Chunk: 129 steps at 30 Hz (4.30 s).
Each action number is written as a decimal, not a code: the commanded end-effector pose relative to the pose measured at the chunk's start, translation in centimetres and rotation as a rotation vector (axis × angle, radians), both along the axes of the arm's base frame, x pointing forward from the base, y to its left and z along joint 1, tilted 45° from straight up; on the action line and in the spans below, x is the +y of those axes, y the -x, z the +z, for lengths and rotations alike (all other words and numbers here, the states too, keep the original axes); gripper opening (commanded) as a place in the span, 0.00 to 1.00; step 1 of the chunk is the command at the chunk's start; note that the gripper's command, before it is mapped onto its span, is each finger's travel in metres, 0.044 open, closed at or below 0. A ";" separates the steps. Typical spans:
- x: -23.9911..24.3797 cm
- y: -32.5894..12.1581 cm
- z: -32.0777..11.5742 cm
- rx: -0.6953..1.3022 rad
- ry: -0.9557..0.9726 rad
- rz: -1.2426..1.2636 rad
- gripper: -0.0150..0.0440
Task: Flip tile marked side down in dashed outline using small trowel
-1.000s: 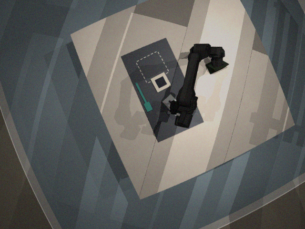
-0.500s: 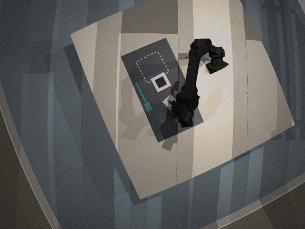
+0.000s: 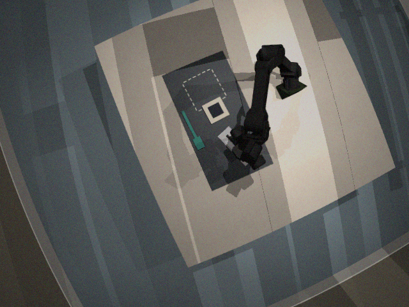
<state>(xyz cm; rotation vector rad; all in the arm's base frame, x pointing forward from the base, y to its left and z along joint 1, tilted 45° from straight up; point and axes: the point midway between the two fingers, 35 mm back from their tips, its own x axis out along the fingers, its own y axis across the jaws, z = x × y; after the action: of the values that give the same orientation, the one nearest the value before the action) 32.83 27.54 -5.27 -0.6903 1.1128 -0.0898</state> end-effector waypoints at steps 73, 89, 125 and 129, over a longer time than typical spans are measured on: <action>-7.0 2.4 1.4 0.230 1.102 1.553 0.76; -7.2 0.3 -0.1 0.231 1.102 1.552 0.76; -7.6 -1.8 -1.7 0.231 1.106 1.550 0.36; -7.6 -1.8 -1.7 0.231 1.106 1.550 0.31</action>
<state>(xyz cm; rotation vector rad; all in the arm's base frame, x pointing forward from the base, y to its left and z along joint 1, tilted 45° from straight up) 34.59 19.83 -6.93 -2.4275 0.3882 0.7660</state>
